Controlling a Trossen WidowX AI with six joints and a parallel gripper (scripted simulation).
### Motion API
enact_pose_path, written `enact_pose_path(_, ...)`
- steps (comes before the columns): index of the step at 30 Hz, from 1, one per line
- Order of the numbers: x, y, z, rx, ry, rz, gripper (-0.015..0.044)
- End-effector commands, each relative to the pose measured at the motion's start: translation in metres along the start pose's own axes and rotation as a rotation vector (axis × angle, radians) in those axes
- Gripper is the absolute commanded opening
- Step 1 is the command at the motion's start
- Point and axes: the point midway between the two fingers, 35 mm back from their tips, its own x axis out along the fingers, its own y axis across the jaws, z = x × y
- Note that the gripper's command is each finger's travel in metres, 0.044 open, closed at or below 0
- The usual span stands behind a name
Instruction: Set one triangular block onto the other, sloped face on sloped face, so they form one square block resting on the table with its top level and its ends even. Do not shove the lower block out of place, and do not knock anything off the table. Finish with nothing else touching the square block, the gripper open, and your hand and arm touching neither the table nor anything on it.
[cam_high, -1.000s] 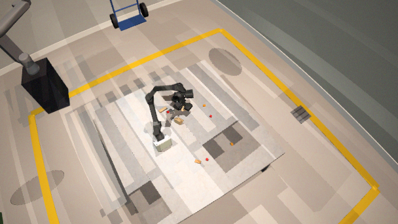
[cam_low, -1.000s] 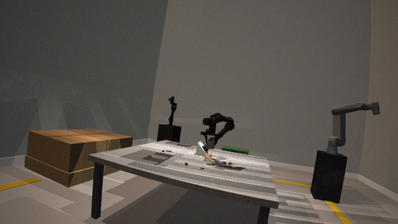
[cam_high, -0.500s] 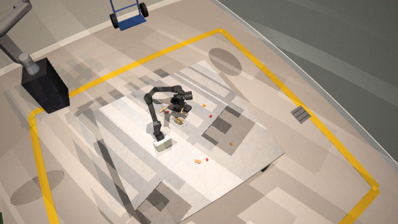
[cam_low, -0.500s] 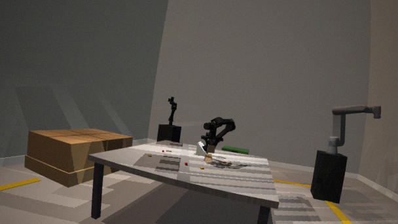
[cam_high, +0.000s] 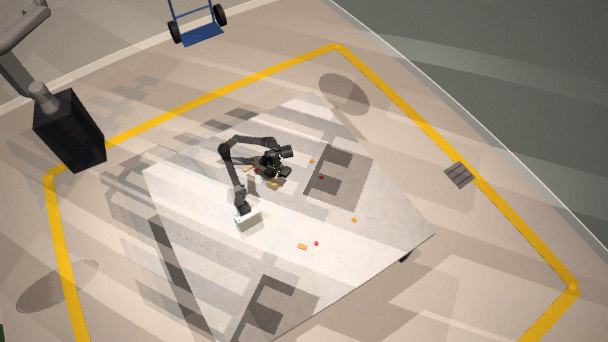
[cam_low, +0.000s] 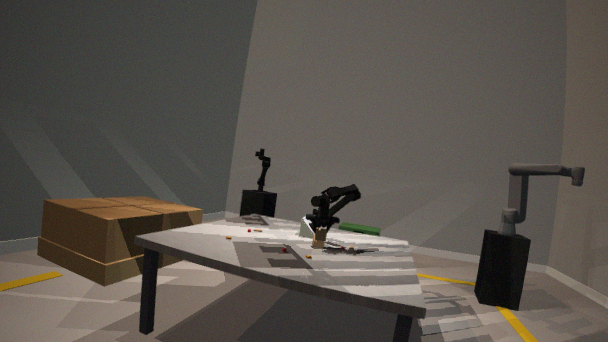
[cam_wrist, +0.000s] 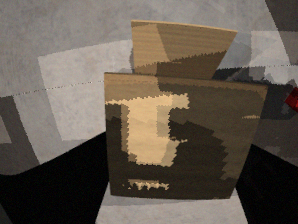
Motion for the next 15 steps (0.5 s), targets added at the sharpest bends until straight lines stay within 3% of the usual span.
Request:
enact_pose_path(1, 0.0143, -0.0012, 0.0069, 0.006, -0.004, -0.001, 0.0)
enact_pose_path(15, 0.0203, -0.0031, 0.0109, 0.005, 0.0, -0.006, 0.0)
